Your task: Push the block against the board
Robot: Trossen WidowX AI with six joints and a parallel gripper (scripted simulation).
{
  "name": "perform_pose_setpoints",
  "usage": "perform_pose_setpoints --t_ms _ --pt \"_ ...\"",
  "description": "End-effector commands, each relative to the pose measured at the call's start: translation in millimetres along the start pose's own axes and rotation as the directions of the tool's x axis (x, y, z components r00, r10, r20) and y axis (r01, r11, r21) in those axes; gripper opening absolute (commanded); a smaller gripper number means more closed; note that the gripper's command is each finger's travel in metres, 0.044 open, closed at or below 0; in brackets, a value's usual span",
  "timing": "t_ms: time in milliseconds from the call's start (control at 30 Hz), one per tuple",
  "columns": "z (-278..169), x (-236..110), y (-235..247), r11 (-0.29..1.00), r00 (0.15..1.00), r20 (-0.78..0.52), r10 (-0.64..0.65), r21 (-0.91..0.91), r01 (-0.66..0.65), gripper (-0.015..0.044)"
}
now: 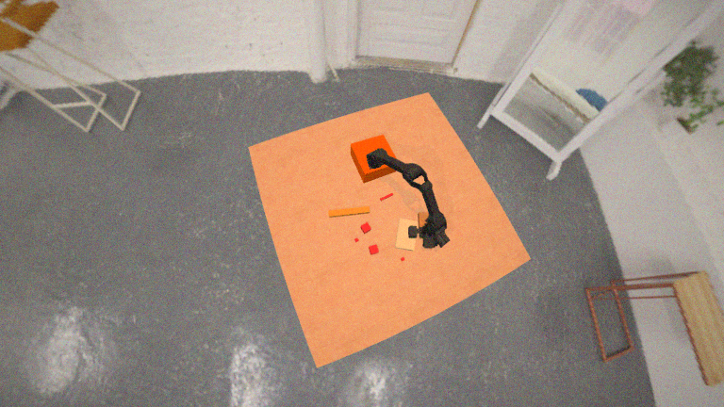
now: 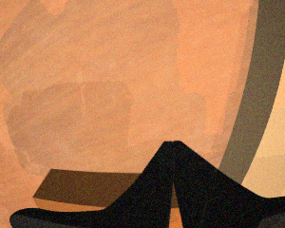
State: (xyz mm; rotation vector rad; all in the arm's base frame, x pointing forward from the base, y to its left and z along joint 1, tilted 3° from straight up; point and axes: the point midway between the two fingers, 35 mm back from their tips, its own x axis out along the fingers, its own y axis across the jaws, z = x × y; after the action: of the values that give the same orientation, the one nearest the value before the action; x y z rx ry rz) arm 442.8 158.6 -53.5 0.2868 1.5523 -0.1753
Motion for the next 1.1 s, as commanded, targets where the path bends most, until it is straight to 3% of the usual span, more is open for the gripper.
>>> perform_pose_setpoints --t_ms 0,1067 --pt "-1 11 -1 1.0 1.0 -0.004 -0.005 -0.006 0.005 0.0" --pt "-37 11 2 1.0 1.0 -0.008 -0.005 -0.006 0.005 0.0"
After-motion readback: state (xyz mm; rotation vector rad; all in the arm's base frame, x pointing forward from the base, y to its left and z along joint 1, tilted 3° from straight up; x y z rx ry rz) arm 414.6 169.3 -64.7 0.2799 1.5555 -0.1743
